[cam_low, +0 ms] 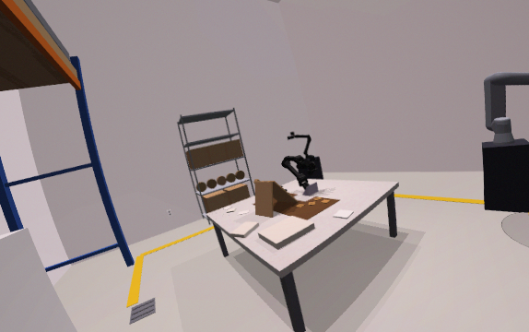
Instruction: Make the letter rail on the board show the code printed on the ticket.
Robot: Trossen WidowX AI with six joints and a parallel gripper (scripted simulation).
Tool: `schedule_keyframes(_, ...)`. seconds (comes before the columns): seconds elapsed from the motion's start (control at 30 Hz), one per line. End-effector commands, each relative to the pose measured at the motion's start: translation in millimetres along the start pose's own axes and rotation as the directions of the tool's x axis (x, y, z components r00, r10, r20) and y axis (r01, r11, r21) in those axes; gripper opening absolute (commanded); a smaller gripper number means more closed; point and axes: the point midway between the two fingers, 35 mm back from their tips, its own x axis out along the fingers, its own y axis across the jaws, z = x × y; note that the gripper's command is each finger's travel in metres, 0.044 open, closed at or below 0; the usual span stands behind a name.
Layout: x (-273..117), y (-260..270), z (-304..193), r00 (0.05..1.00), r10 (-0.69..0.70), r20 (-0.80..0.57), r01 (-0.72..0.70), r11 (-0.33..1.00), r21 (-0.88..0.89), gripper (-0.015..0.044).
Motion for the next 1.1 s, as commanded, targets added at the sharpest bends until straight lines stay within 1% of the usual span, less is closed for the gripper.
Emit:
schedule_keyframes(0.0,-0.5,-1.5,1.2,1.0,-0.01,0.01,0.01,1.0,-0.006,0.0426)
schedule_keyframes(0.03,-2.2,-6.1,5.0,0.999,-0.038,0.039,0.039,0.999,-0.022,0.044)
schedule_keyframes(0.07,-5.6,-13.6,11.5,0.992,-0.085,0.089,0.089,0.995,-0.046,0.044)
schedule_keyframes(0.13,-17.0,-31.2,28.3,0.957,-0.194,0.218,0.216,0.973,-0.085,0.044)
schedule_keyframes(0.23,-42.3,-54.8,53.3,0.847,-0.335,0.413,0.404,0.91,-0.09,0.044)
schedule_keyframes(0.3,-64.3,-68.4,68.2,0.738,-0.415,0.533,0.519,0.853,-0.054,0.044)
schedule_keyframes(0.37,-89.1,-81.3,80.2,0.602,-0.488,0.632,0.619,0.785,0.016,0.044)
schedule_keyframes(0.43,-116.9,-92.4,88.6,0.446,-0.548,0.708,0.695,0.71,0.112,0.044)
schedule_keyframes(0.5,-146.9,-101.7,92.5,0.274,-0.596,0.755,0.744,0.629,0.226,0.044)
schedule_keyframes(0.53,-160.8,-105.4,92.6,0.194,-0.614,0.765,0.756,0.591,0.283,0.044)
schedule_keyframes(0.6,-183.1,-110.6,90.6,0.064,-0.638,0.768,0.761,0.529,0.376,0.044)
schedule_keyframes(0.7,-216.4,-117.1,82.2,-0.131,-0.665,0.736,0.735,0.433,0.522,0.044)
schedule_keyframes(0.8,-248.3,-122.1,67.2,-0.316,-0.681,0.661,0.668,0.334,0.665,0.044)
schedule_keyframes(0.9,-277.0,-125.7,45.6,-0.482,-0.687,0.543,0.562,0.233,0.794,0.044)
schedule_keyframes(0.97,-291.5,-127.3,30.4,-0.565,-0.687,0.458,0.484,0.173,0.858,0.044)
schedule_keyframes(1.07,-294.2,-127.5,27.1,-0.58,-0.686,0.439,0.467,0.161,0.869,0.044)
